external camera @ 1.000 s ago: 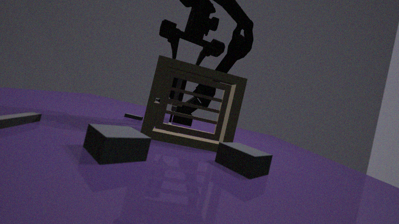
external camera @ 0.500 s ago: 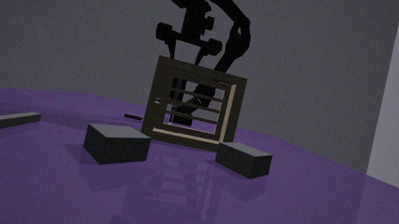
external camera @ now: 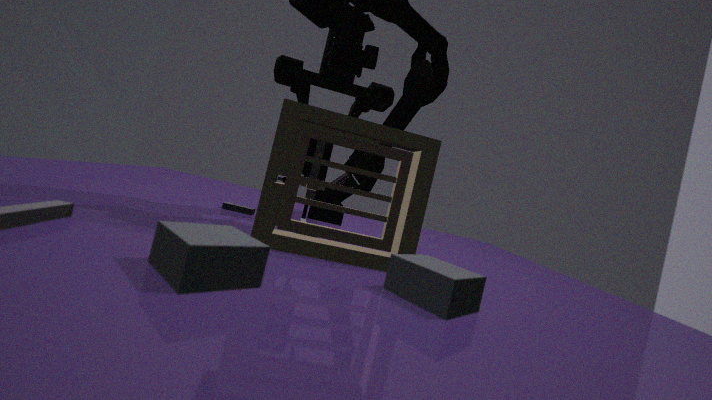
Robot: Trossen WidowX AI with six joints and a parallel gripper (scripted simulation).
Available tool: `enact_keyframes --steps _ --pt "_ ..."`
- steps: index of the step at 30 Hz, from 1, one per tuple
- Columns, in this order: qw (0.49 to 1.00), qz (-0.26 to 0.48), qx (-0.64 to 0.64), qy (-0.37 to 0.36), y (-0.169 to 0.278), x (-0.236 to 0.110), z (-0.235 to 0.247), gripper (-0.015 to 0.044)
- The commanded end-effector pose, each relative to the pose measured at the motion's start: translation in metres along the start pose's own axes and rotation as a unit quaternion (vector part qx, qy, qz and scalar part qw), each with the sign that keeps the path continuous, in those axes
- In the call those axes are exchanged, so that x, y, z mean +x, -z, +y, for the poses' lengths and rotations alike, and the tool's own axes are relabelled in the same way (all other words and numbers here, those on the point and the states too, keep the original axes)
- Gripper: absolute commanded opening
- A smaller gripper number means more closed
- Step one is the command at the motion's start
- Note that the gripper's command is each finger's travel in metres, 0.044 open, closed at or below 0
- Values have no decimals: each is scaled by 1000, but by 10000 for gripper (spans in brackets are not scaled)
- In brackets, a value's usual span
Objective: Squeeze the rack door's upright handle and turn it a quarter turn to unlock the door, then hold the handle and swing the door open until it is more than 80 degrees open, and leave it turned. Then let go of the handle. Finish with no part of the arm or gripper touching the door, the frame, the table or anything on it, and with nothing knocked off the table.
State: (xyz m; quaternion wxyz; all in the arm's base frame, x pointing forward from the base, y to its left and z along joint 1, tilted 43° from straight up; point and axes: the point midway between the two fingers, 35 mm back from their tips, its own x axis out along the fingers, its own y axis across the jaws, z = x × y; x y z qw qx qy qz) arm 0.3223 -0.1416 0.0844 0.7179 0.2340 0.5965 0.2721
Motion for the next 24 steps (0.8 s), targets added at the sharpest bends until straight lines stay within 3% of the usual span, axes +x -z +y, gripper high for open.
enact_keyframes --steps 1,20,24 --pt "1000 10 5 -1 2 9 0 296" --pt "999 33 16 2 4 37 1 296" --pt "999 33 16 2 4 37 1 191"
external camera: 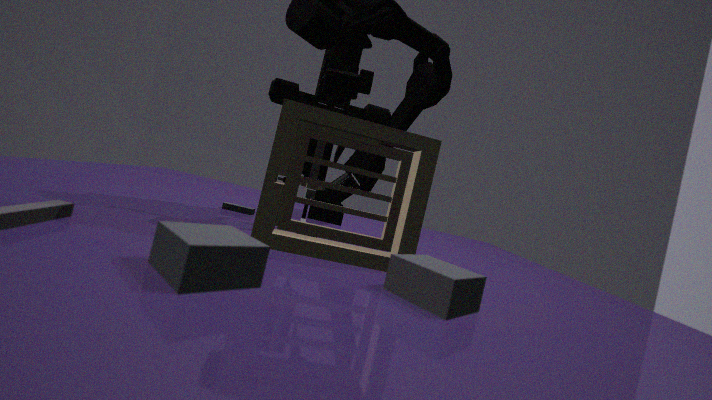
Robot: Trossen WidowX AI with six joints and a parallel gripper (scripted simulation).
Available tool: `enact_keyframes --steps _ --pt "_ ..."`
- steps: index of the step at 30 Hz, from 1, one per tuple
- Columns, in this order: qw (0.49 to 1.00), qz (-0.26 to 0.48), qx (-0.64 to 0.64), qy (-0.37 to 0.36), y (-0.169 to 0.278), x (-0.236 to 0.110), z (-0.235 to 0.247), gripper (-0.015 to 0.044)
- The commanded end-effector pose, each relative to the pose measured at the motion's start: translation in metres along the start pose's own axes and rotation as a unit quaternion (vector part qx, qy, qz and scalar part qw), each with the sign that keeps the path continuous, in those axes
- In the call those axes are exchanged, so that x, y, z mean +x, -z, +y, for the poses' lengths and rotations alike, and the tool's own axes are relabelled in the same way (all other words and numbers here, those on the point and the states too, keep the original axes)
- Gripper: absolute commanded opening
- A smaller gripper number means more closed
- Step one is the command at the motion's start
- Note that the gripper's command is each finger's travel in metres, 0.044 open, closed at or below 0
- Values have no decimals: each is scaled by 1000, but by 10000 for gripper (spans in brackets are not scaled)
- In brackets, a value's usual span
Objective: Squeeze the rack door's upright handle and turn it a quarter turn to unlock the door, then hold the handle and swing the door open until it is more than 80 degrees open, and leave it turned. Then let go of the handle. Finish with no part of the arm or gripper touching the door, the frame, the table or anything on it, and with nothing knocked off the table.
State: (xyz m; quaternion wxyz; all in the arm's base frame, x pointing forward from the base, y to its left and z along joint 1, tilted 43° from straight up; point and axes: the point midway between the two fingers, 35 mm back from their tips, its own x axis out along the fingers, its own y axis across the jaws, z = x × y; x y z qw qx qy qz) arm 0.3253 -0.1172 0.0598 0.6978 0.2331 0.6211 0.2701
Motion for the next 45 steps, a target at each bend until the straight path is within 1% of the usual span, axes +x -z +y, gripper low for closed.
enact_keyframes --steps 1,3,16,21,27,33,39,45 --pt "1000 4 4 0 2 2 -1 165" --pt "1000 4 4 0 2 2 -1 112" --pt "1000 4 4 0 2 2 -1 26" --pt "1000 4 20 0 2 2 -1 25" --pt "987 4 163 1 2 2 -1 25" --pt "952 4 306 1 2 2 -1 25" --pt "897 3 443 2 2 2 -1 25" --pt "821 3 570 2 2 2 -1 25"
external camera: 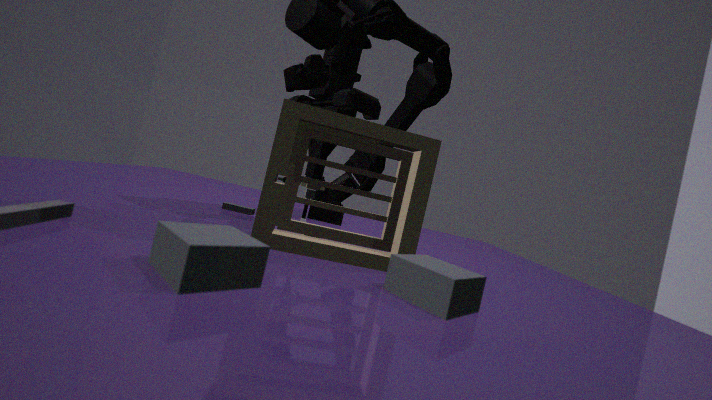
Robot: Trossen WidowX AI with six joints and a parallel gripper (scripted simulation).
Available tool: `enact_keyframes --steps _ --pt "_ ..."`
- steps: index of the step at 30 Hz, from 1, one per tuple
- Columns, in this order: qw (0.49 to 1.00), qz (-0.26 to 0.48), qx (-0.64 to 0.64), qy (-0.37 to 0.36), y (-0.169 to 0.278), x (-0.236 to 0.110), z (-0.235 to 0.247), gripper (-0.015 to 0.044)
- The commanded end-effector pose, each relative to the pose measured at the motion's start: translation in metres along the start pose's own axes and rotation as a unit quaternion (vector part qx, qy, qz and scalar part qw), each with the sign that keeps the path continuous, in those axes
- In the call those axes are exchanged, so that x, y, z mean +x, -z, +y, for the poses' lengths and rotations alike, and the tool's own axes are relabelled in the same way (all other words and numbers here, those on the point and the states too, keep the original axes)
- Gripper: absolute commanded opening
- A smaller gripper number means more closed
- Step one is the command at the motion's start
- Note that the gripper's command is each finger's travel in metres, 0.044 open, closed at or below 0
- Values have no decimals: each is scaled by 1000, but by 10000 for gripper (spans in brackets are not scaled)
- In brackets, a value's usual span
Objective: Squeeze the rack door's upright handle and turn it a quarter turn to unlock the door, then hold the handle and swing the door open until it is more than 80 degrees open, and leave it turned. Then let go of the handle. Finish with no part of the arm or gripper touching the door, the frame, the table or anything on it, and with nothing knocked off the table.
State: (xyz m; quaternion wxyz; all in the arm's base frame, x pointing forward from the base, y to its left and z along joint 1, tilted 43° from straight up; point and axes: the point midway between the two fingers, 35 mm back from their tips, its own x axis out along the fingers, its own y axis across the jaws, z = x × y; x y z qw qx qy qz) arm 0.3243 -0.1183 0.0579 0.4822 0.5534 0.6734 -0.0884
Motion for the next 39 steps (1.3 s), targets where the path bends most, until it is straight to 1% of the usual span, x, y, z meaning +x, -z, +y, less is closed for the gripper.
enact_keyframes --steps 1,7,14,16,25,35,36,39 --pt "995 4 95 -1 1 2 0 25" --pt "971 4 241 0 1 2 0 25" --pt "917 4 400 1 1 2 0 25" --pt "910 4 415 1 1 2 0 25" --pt "910 4 415 1 1 2 0 25" --pt "910 4 415 1 1 2 0 287" --pt "910 4 415 1 1 2 0 296" --pt "925 4 381 1 1 2 0 296"
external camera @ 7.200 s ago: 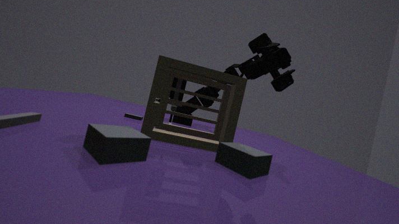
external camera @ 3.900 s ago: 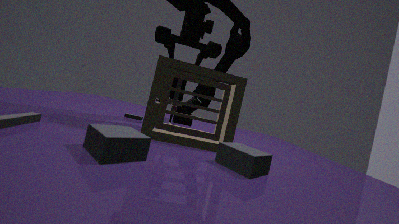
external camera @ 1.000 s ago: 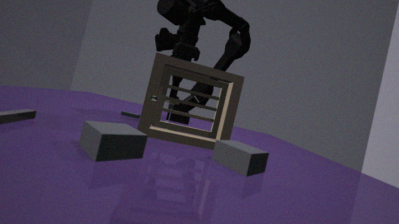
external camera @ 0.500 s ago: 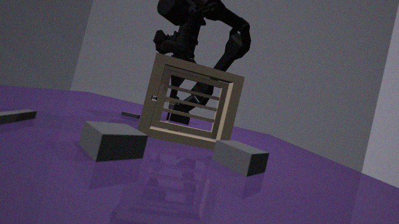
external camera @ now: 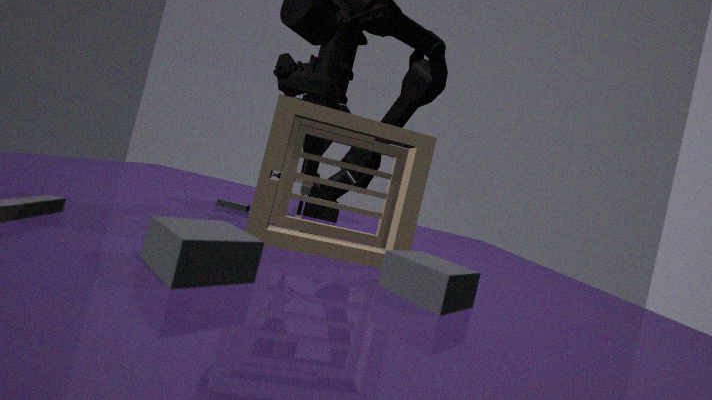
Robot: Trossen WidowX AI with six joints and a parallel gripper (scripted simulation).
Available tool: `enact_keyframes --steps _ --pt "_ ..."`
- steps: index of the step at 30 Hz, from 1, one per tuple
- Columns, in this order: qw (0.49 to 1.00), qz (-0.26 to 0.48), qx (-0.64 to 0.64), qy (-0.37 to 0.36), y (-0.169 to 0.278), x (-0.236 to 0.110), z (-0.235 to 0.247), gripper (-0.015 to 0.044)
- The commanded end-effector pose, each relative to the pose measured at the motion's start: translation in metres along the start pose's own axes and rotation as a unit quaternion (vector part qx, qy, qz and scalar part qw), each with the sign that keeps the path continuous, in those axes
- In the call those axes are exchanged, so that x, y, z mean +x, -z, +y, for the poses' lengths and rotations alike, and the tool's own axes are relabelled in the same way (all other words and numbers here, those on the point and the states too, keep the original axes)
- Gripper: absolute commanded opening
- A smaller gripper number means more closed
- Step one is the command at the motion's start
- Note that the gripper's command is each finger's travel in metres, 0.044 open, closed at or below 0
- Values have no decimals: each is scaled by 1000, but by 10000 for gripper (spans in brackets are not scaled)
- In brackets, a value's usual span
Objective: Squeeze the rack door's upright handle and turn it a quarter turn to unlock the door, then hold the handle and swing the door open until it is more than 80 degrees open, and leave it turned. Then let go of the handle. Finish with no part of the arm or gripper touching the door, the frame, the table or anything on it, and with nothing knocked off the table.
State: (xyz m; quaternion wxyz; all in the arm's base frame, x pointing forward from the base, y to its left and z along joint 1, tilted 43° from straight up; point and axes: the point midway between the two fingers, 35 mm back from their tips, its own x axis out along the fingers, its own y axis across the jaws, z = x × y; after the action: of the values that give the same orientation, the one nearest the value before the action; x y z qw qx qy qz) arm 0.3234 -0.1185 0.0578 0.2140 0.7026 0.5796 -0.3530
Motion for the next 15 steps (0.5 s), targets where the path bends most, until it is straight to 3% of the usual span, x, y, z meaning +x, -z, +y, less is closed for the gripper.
enact_keyframes --steps 1,15 --pt "999 1 -53 2 1 2 0 296" --pt "921 0 -390 3 1 2 -1 296"
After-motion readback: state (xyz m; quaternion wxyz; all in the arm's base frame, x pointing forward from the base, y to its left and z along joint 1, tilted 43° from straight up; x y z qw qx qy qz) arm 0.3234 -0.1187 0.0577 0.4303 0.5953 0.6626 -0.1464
